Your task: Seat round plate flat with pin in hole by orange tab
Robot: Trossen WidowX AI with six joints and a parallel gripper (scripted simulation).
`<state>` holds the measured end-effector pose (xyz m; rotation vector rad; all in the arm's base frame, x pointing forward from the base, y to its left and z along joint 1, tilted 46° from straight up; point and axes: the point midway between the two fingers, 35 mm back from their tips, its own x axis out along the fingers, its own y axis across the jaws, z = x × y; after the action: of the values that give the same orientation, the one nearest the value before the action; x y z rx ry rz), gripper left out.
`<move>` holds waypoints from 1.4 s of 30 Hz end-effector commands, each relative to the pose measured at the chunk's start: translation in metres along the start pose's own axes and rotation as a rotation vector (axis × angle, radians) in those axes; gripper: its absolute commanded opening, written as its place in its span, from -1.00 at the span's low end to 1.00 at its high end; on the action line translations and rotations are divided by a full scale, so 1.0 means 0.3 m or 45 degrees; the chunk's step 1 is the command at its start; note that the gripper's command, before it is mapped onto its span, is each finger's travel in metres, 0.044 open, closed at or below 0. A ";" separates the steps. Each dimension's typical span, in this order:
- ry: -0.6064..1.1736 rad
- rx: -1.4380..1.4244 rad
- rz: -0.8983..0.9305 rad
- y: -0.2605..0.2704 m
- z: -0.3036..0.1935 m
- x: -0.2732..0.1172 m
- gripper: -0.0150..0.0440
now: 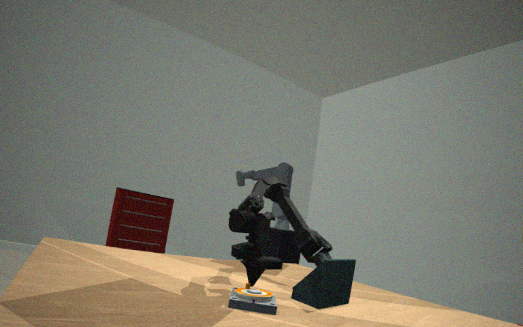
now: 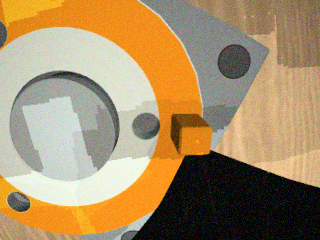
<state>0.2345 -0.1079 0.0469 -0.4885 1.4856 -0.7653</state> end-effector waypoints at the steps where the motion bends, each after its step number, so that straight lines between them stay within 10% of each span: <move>1: -0.023 0.022 -0.007 -0.009 0.023 -0.004 -0.49; 42: -0.023 0.022 -0.007 -0.012 0.044 -0.004 -0.49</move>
<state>0.2401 -0.1101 0.0486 -0.4908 1.4847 -0.7685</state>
